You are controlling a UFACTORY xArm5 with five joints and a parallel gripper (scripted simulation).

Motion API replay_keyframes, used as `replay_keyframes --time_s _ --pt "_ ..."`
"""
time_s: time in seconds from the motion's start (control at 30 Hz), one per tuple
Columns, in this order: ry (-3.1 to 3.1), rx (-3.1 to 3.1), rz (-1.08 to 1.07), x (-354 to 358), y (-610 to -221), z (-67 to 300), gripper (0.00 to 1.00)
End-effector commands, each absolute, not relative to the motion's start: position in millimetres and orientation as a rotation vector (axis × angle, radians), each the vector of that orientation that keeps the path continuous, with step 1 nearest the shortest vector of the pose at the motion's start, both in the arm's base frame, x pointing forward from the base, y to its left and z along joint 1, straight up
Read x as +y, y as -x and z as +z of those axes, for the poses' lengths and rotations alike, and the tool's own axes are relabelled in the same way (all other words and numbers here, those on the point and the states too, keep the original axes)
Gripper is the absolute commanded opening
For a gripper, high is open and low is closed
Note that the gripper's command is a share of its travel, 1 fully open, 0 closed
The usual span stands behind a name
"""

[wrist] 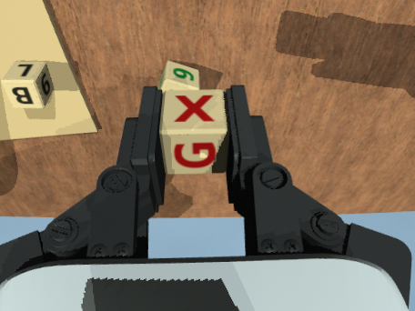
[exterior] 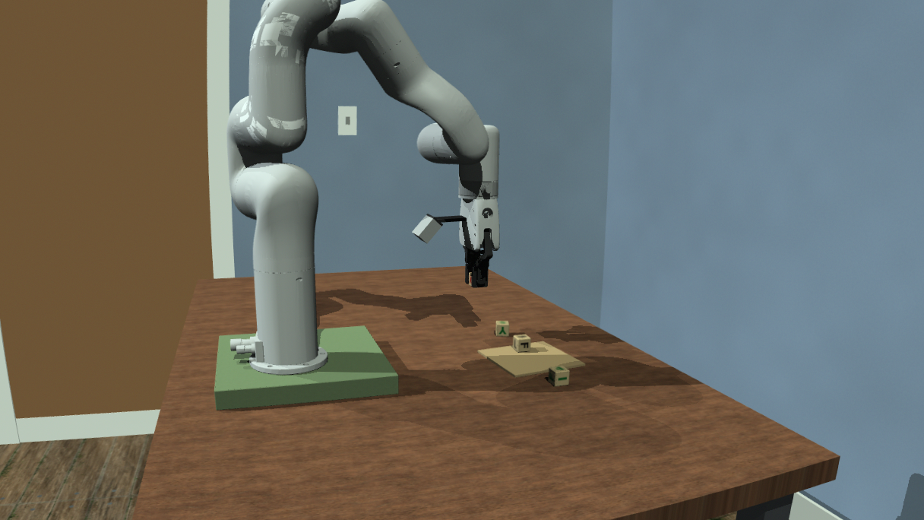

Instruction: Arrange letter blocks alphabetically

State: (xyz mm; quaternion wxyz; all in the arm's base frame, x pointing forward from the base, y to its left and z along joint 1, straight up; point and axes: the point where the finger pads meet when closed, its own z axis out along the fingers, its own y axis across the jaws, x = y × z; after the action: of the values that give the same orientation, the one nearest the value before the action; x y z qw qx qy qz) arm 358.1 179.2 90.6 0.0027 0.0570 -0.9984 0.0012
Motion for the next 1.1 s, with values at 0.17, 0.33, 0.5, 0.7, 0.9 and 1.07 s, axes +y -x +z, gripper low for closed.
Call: replay_keyframes --time_s 0.17,0.33,0.5,0.7,0.9,1.07 --pt "-0.62 -3.077 0.001 153 -374 92 0.21" --pt "-0.826 -3.028 0.0 140 -381 93 0.21" --pt "-1.025 -2.967 0.0 127 -387 93 0.21" --pt "-1.278 -2.867 -0.001 108 -394 94 0.21" --pt "-1.508 -2.753 -0.001 91 -401 94 0.21" --pt "-1.686 -2.648 -0.001 77 -405 94 0.21"
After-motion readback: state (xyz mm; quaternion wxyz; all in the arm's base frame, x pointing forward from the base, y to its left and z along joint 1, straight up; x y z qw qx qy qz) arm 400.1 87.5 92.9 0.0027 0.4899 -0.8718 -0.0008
